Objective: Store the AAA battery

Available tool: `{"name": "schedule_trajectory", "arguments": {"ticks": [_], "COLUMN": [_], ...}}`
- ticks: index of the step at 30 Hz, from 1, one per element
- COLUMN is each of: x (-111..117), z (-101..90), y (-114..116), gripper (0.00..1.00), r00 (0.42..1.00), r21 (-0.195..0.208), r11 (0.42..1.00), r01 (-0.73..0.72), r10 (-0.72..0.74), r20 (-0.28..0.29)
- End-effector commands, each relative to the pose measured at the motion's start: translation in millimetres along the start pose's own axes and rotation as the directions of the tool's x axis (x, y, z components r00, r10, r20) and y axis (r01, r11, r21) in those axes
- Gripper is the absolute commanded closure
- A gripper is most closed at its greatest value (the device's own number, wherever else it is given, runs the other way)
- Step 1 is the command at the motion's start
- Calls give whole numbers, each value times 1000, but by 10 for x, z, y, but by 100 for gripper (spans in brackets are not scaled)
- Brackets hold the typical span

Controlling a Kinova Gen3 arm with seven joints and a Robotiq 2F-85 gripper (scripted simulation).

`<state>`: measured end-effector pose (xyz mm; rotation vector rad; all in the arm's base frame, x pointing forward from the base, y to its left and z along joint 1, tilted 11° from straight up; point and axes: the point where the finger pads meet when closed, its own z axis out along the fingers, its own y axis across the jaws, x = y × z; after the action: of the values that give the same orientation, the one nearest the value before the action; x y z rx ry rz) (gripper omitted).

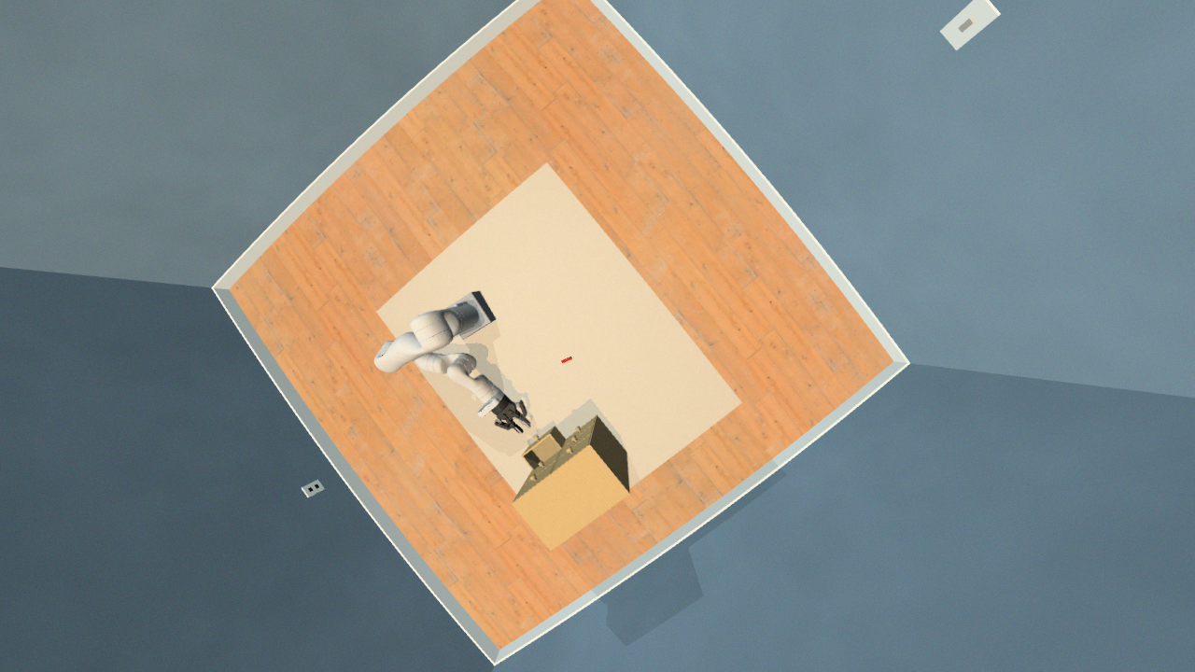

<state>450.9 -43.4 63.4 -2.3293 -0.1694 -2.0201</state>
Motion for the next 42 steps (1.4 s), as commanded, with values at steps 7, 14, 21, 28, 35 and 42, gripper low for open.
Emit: {"name": "schedule_trajectory", "arguments": {"ticks": [7, 14, 21, 28, 35, 42], "x": [48, 77, 94, 111, 140, 165], "z": [-43, -78, -107, -117, -159, -192], "y": [118, 232, 344, 382, 514, 621], "gripper": [67, 67, 67, 67, 67, 67], "r00": [1000, 1000, 1000, 1000, 1000, 1000], "r21": [-10, -13, -21, 5, 7, 6], "r11": [1000, 1000, 1000, 1000, 1000, 1000], "r01": [0, 0, 0, -3, -4, -4], "r10": [0, 0, 0, 3, 4, 4], "r20": [-12, -10, -4, 9, 12, 12]}}
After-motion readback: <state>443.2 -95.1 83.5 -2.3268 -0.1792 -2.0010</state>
